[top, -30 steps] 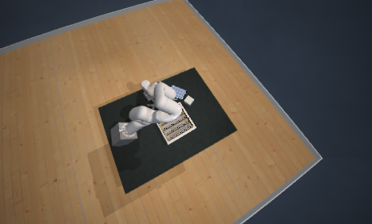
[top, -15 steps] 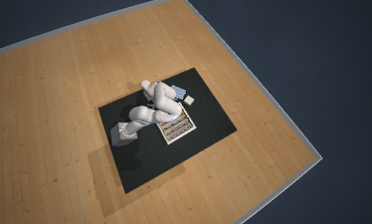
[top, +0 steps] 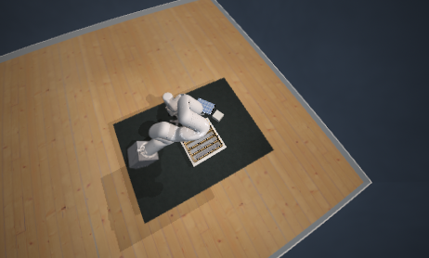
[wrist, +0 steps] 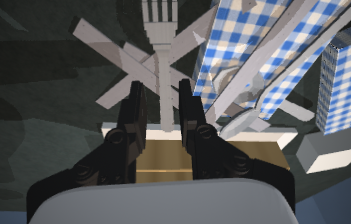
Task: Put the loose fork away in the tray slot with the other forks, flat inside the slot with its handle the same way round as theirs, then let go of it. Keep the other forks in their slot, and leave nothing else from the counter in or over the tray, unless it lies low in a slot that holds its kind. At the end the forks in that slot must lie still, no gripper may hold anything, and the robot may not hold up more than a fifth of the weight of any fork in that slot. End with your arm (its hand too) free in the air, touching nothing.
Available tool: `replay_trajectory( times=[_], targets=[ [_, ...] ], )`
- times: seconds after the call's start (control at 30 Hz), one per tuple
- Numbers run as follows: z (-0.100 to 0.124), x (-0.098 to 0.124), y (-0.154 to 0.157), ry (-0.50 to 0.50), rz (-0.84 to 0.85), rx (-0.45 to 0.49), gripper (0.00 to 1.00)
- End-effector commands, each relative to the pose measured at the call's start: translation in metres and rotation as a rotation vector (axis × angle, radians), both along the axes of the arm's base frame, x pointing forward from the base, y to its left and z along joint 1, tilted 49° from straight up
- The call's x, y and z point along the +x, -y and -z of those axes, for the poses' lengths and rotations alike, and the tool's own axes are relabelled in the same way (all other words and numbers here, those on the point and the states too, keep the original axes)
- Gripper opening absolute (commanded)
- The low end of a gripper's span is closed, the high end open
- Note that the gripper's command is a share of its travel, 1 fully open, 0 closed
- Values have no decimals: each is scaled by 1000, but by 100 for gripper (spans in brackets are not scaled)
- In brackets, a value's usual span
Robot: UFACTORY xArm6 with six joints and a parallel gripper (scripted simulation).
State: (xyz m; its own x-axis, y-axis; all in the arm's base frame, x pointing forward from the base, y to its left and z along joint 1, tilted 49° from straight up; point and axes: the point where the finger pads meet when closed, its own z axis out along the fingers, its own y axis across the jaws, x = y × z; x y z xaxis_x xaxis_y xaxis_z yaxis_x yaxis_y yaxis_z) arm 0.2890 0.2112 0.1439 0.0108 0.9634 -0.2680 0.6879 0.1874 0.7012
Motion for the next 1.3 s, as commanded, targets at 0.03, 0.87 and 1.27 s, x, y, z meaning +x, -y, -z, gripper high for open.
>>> replay_trajectory(
  times=[0.03, 0.87, 1.27],
  targets=[
    [2, 3, 0, 2, 0, 2, 28],
    [18, 22, 3, 2, 0, 2, 28],
    [23, 27, 5, 2, 0, 2, 28]
  ],
)
